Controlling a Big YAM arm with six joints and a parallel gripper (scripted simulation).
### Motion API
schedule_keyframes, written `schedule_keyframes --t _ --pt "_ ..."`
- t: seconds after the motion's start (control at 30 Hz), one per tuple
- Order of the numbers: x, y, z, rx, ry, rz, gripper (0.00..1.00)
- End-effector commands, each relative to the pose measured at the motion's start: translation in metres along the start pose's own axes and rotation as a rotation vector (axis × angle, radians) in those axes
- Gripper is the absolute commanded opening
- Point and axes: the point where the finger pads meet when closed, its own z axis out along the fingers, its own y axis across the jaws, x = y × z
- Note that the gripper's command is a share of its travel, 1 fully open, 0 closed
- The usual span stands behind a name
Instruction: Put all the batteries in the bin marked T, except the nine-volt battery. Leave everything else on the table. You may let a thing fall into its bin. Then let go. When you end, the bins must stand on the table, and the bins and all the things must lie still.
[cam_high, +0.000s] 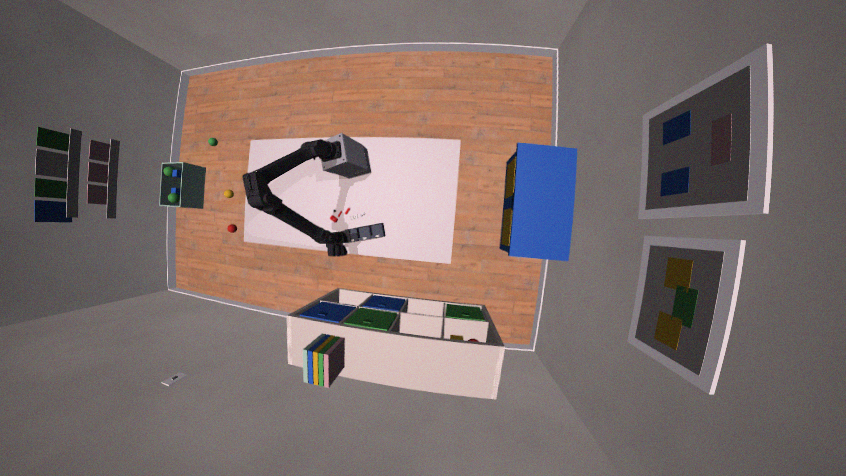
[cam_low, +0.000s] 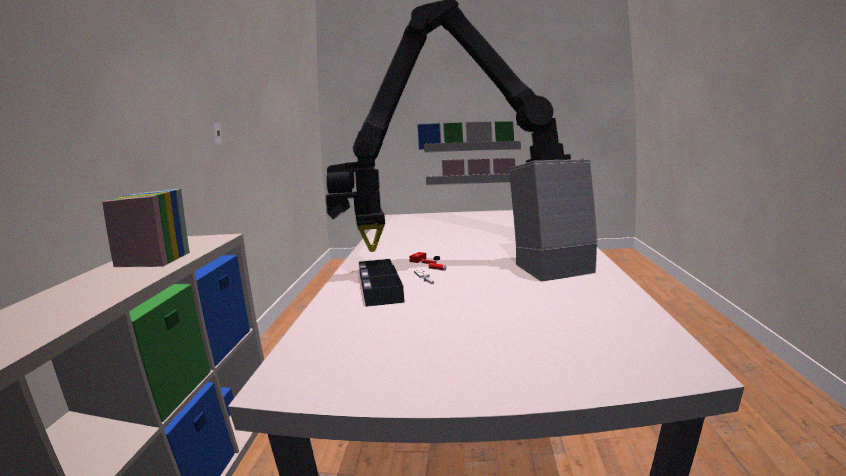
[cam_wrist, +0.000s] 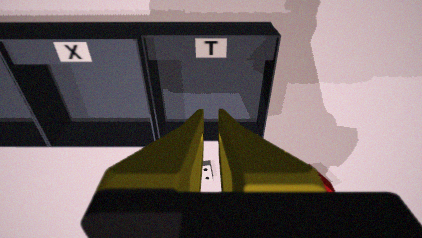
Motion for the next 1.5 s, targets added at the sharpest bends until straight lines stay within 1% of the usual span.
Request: schedule_keyframes --t 0.0,0.37,0.4,0.43,0.47,0.5,0.6,0.67,1.17,1.23,1.33,1.37,1.4,1.43,1.47 --pt "-0.014 -0.003 -0.01 0.005 -0.03 0.004 0.09" --pt "-0.014 -0.003 -0.011 0.005 -0.03 0.004 0.09" --pt "-0.01 -0.003 -0.018 0.004 -0.027 0.006 0.09" --pt "-0.014 -0.003 -0.011 0.005 -0.03 0.004 0.09" --pt "-0.009 -0.002 -0.018 0.004 -0.026 0.005 0.09" --pt "-0.005 -0.001 0.001 0.002 -0.009 0.003 0.09" --pt "-0.018 -0.009 0.007 0.007 -0.034 0.007 0.09" --pt "-0.018 -0.009 0.007 0.007 -0.034 0.007 0.09" --pt "-0.015 -0.008 0.049 0.006 -0.03 0.006 0.09" --pt "-0.015 -0.008 0.049 0.006 -0.03 0.006 0.09" --pt "-0.017 -0.001 0.05 0.006 -0.033 -0.008 0.09" --pt "-0.013 -0.002 0.043 0.005 -0.027 0.003 0.09" --pt "-0.013 -0.002 0.043 0.005 -0.027 0.003 0.09" --pt "-0.017 -0.001 0.049 0.005 -0.032 -0.008 0.09" --pt "-0.013 -0.002 0.043 0.005 -0.027 0.003 0.09"
